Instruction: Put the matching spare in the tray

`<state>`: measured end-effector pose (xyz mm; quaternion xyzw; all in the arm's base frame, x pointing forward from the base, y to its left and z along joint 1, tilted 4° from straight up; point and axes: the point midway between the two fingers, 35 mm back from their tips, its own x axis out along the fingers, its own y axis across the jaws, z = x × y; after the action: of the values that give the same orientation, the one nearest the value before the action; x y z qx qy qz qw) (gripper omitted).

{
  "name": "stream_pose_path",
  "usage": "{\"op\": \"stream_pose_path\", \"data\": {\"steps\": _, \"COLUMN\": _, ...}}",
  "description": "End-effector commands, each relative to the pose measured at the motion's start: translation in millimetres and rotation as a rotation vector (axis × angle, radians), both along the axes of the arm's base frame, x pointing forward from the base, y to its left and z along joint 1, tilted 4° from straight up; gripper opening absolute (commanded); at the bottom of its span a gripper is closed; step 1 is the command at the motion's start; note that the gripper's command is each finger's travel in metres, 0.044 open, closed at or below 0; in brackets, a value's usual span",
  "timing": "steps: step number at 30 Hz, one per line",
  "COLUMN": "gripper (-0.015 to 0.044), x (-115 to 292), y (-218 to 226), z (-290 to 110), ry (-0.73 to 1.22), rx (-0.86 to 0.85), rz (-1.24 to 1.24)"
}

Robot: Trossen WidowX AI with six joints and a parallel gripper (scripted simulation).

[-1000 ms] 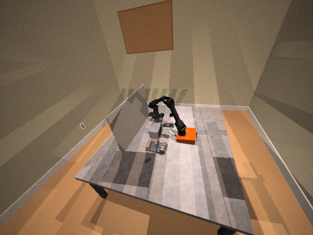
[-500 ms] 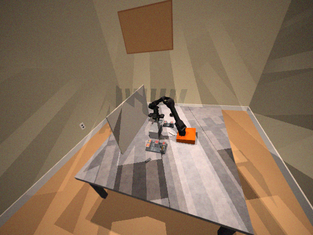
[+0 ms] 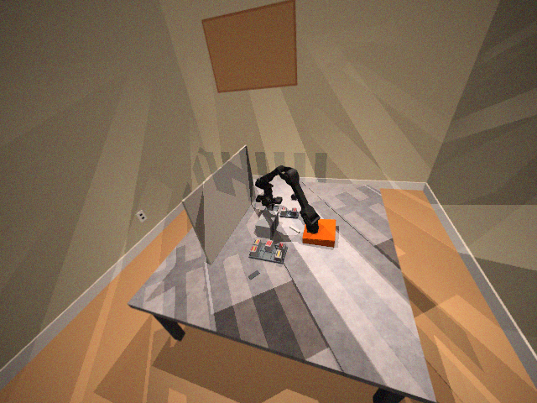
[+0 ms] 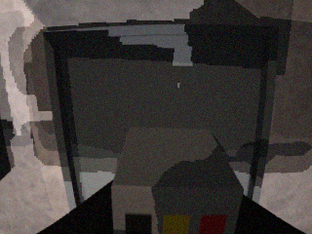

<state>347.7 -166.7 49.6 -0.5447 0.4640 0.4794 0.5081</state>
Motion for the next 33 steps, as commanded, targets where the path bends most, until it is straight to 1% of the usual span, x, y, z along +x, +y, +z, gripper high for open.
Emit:
{"op": "stream_pose_path", "data": {"steps": 1, "gripper": 0.0026, "x": 0, "y": 0, "z": 0, "ry": 0.000, "rx": 0.000, "rz": 0.000}}
{"op": "stream_pose_path", "data": {"steps": 17, "gripper": 0.0440, "x": 0, "y": 0, "z": 0, "ry": 0.000, "rx": 0.000, "rz": 0.000}}
{"op": "stream_pose_path", "data": {"steps": 19, "gripper": 0.0440, "x": 0, "y": -1, "z": 12, "ry": 0.000, "rx": 0.000, "rz": 0.000}}
{"op": "stream_pose_path", "data": {"steps": 23, "gripper": 0.0440, "x": -6, "y": 0, "z": 80, "ry": 0.003, "rx": 0.003, "rz": -0.002}}
{"op": "stream_pose_path", "data": {"steps": 25, "gripper": 0.0440, "x": -12, "y": 2, "z": 104, "ry": 0.004, "rx": 0.004, "rz": -0.003}}
{"op": "stream_pose_path", "data": {"steps": 33, "gripper": 0.0440, "x": -9, "y": 1, "z": 105, "ry": -0.021, "rx": -0.011, "rz": -0.006}}
